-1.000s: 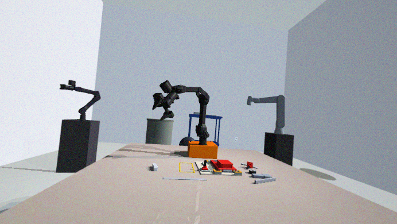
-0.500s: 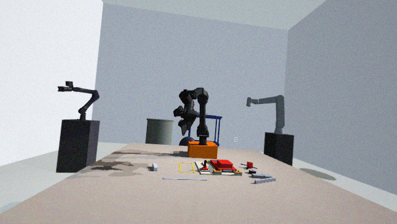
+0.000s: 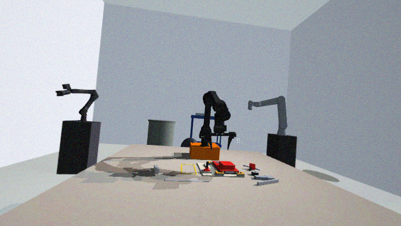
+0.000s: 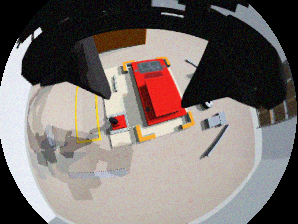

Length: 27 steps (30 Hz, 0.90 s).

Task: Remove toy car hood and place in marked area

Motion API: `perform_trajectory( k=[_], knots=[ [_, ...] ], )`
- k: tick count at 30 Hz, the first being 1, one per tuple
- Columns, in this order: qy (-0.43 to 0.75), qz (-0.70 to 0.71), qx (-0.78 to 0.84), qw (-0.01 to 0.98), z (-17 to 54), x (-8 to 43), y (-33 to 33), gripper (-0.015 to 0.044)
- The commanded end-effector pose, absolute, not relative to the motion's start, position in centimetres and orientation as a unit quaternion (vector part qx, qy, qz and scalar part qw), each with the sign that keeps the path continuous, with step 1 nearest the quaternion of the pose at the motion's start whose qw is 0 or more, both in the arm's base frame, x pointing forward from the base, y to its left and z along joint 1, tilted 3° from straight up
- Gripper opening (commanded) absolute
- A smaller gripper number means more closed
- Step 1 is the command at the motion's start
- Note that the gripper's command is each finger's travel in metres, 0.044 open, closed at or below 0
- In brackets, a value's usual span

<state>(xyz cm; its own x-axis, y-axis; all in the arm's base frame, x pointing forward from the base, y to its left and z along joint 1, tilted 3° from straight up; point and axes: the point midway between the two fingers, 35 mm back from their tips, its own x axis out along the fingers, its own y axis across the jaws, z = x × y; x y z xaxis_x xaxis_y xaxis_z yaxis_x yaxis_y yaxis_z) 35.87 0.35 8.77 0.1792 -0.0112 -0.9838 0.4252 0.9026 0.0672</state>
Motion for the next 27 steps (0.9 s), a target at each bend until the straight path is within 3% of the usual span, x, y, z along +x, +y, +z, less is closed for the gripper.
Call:
perform_trajectory(
  k=[1,27],
  knots=[
    [0.677,-0.063,0.042,0.732,6.4,33.9,5.0,0.0440],
    [0.690,-0.031,-0.003,0.723,4.6,33.2,6.5,0.0440]
  ],
)
